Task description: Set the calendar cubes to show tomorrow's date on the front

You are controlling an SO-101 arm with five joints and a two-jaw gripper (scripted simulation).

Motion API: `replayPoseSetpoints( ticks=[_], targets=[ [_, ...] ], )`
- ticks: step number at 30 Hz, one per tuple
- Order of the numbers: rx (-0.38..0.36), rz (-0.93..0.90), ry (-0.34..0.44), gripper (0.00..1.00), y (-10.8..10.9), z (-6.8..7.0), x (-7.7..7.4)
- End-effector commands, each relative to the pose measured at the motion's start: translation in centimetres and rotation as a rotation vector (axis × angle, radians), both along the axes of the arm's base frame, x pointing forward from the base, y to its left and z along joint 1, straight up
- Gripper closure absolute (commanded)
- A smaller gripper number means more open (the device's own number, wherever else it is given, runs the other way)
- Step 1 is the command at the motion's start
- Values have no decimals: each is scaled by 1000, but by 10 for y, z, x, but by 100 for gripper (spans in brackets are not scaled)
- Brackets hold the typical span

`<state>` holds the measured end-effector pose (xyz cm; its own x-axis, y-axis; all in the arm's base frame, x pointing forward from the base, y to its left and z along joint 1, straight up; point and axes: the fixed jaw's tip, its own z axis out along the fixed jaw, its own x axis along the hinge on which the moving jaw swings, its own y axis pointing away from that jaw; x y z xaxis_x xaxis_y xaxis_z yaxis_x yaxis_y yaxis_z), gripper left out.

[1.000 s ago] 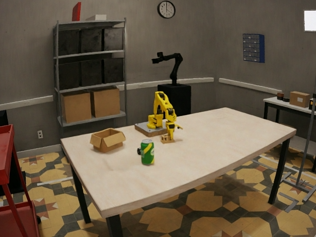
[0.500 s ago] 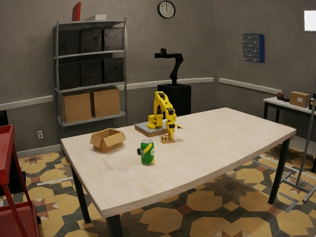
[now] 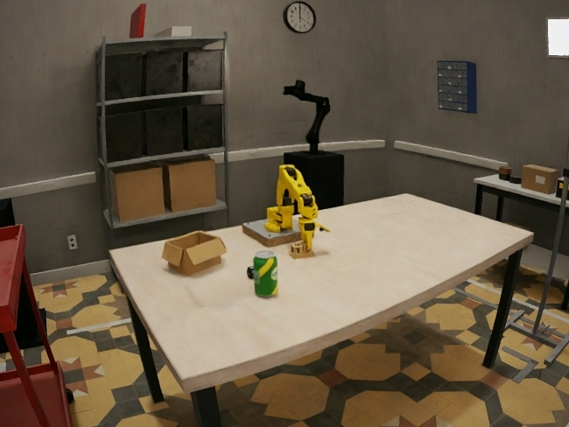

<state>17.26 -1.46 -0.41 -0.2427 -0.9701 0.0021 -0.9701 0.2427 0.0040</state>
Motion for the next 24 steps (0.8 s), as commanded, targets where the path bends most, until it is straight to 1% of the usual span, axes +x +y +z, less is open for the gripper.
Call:
replayPoseSetpoints(
  ticks=[1, 24],
  targets=[
    [0, -3, -12, 100, 0, 4, 2],
    [0, -3, -12, 100, 0, 7, 3]
  ],
)
